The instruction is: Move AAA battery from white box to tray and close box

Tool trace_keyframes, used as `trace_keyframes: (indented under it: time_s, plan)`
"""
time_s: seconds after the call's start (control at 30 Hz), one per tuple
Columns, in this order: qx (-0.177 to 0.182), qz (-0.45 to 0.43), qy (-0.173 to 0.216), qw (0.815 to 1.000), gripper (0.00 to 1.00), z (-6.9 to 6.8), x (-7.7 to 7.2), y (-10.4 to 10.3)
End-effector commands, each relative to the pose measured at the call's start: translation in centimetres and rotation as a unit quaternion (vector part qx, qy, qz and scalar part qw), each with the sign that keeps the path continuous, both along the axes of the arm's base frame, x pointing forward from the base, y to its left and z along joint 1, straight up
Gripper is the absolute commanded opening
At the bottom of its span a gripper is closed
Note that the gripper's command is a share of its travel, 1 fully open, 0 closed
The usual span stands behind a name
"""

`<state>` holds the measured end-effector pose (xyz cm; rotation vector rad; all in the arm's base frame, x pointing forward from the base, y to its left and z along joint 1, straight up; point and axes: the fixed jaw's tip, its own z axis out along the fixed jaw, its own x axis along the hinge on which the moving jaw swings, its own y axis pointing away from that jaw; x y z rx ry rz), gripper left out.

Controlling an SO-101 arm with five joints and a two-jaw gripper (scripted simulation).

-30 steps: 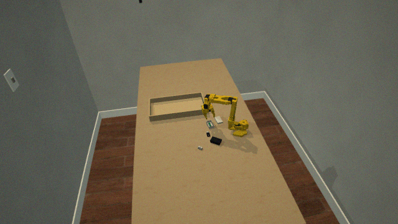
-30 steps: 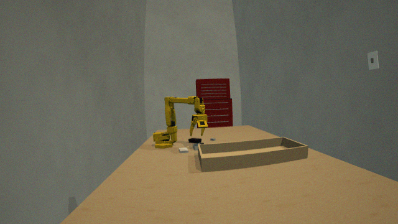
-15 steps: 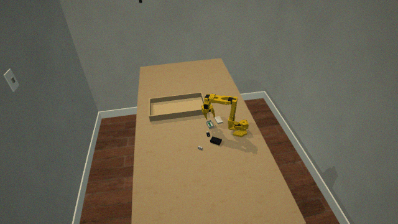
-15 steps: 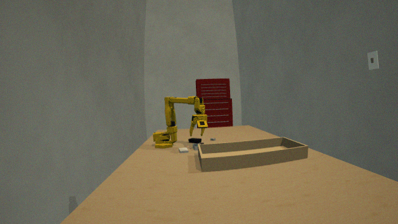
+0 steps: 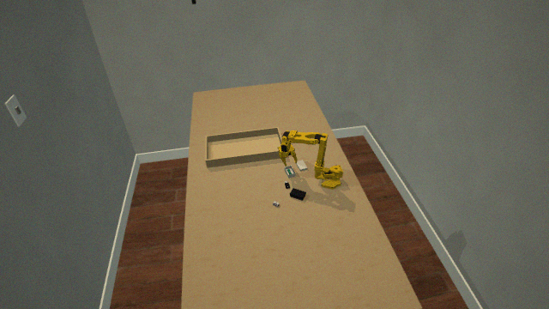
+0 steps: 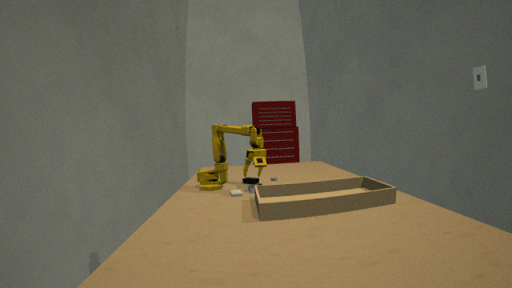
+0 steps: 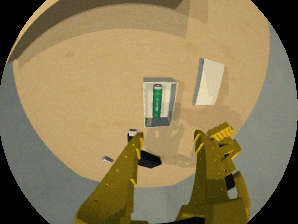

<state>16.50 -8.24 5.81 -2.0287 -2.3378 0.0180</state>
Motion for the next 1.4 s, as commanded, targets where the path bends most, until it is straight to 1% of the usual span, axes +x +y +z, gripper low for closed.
trace_keyframes:
  time_s: [0.0,0.3,0.37,0.83,1.13,1.37]
  plan:
    - [-0.011,-0.001,-0.021,1.0,0.28,0.1,0.5,-0.1]
    - [-0.011,-0.001,-0.021,1.0,0.28,-1.3,0.6,-0.1]
    - [-0.011,-0.001,-0.021,1.0,0.28,-1.3,0.6,-0.1]
    - [-0.011,-0.001,-0.021,1.0,0.28,-3.4,0.5,-0.1]
    - [-0.011,-0.001,-0.021,1.0,0.28,-3.9,0.4,0.0]
    - [-0.011,-0.001,-0.021,1.0,0.28,-4.0,0.4,0.0]
